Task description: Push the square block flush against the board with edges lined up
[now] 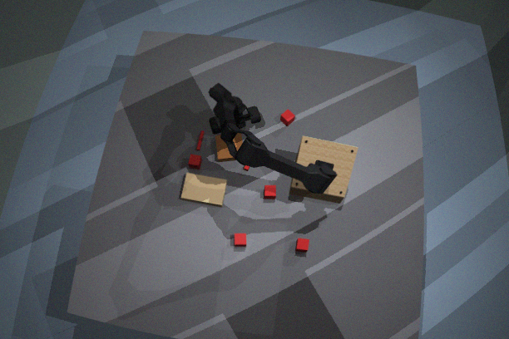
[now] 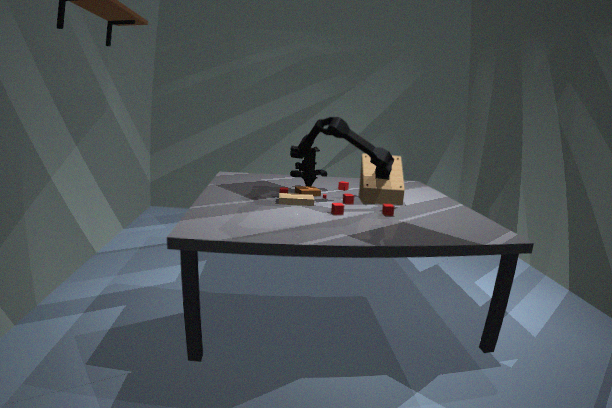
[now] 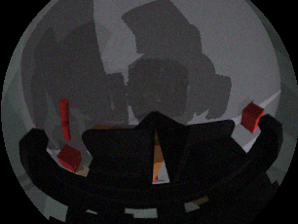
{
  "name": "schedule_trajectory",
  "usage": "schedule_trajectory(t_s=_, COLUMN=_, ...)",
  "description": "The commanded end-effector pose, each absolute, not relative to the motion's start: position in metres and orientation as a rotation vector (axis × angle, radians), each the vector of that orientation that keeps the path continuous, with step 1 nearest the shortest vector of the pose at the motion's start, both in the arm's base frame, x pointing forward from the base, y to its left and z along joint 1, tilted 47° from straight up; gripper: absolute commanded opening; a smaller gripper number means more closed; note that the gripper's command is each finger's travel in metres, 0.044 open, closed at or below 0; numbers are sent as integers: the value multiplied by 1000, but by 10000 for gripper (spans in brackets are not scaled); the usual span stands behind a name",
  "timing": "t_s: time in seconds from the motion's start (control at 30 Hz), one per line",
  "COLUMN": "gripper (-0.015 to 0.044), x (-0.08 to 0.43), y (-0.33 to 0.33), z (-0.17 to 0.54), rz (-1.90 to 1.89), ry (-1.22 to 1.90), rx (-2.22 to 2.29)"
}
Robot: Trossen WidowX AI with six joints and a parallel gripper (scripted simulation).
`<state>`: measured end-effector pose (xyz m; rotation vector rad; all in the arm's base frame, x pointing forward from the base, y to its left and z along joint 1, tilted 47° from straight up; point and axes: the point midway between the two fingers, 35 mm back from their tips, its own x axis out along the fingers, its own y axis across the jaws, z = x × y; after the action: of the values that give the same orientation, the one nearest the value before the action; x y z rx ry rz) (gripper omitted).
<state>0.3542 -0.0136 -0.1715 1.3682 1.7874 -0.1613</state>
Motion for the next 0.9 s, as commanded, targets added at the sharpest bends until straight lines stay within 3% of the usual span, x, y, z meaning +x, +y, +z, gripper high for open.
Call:
schedule_trajectory(t_s=0.0, gripper=0, x=361, y=-19, z=-174, rz=-156, ry=1776, rx=1365)
schedule_trajectory(t_s=0.63, gripper=0, x=376, y=-35, z=-192, rz=-155, ry=1775, rx=1365)
schedule_trajectory(t_s=0.87, gripper=0, x=374, y=-73, z=-151, rz=-158, ry=1774, rx=1363)
